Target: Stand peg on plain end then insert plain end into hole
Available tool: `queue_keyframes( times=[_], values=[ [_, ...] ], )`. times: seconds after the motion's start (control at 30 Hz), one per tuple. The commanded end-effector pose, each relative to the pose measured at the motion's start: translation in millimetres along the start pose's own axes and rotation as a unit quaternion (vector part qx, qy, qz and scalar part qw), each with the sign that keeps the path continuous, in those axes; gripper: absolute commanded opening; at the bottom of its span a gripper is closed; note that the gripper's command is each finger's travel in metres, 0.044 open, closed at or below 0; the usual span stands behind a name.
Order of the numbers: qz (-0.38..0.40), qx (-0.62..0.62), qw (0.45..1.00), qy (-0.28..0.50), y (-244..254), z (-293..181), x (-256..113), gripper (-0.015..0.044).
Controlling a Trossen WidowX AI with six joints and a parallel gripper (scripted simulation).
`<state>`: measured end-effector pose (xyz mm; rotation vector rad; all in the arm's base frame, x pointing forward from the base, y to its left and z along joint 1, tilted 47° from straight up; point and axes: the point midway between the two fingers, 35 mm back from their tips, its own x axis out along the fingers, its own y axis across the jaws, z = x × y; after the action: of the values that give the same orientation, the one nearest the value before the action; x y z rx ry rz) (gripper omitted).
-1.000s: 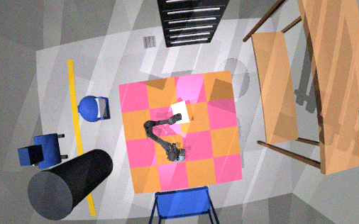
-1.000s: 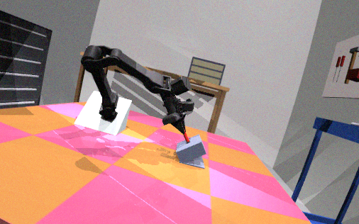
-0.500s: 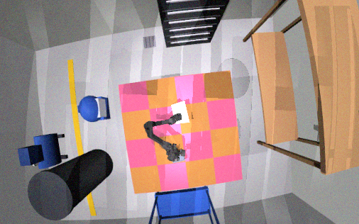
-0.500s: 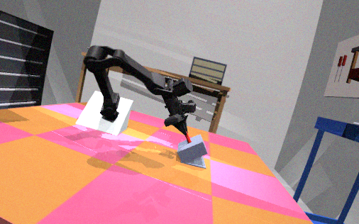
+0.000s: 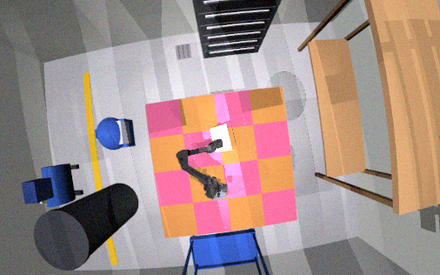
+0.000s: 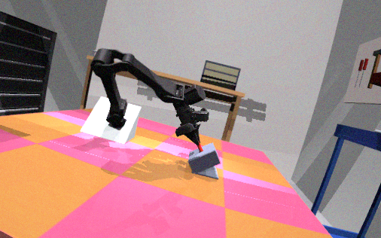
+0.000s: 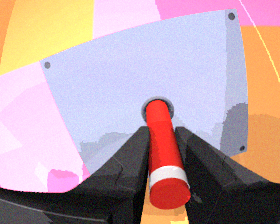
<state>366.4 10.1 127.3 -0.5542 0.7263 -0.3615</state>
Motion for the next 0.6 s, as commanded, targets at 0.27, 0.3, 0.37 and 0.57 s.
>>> queue_keyframes(
  times=[0.27,0.3,0.37,0.57],
  values=[
    [0.002,-0.003,1.000,0.001,1.8,-0.1,8.0,0.0000],
    [0.002,-0.003,1.000,0.001,1.8,-0.1,8.6,0.0000],
    [0.002,-0.003,1.000,0.001,1.8,0.0,9.7,0.0000],
    [0.002,-0.003,1.000,0.001,1.8,-0.2,13.0,0.0000]
  ],
)
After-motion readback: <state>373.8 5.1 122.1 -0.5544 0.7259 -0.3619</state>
